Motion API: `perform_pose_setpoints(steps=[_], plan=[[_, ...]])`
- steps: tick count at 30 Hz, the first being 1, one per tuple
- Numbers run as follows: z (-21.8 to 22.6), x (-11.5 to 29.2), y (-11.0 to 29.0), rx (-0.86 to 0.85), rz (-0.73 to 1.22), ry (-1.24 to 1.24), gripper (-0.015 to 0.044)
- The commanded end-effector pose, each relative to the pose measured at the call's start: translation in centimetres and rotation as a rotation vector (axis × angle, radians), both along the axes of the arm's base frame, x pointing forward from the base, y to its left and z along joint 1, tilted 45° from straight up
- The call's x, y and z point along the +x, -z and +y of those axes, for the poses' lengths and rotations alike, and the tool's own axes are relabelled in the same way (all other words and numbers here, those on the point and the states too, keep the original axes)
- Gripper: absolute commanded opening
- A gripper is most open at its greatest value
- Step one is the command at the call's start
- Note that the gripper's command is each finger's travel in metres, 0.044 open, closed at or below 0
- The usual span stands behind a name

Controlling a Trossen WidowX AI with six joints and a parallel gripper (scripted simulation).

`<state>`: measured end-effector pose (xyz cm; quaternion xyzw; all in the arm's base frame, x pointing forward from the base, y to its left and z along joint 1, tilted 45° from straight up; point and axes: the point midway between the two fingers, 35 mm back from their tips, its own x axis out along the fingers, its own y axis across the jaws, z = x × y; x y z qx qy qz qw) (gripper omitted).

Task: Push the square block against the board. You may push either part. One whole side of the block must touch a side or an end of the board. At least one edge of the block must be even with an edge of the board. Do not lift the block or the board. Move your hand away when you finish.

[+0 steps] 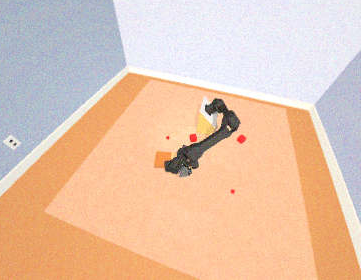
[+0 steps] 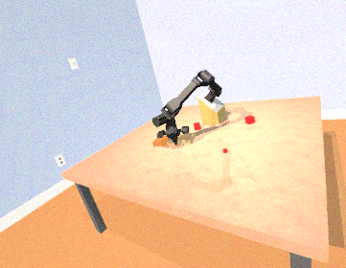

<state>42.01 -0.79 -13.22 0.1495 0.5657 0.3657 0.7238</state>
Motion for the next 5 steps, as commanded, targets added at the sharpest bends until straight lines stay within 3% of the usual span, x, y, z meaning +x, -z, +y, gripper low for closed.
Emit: perform_pose_setpoints(steps=[1,5], plan=[[0.12,-0.14,0.12,-0.001,0.005,-0.004,0.0000],[0.20,0.45,-0.04,-0.001,0.005,-0.004,0.0000]])
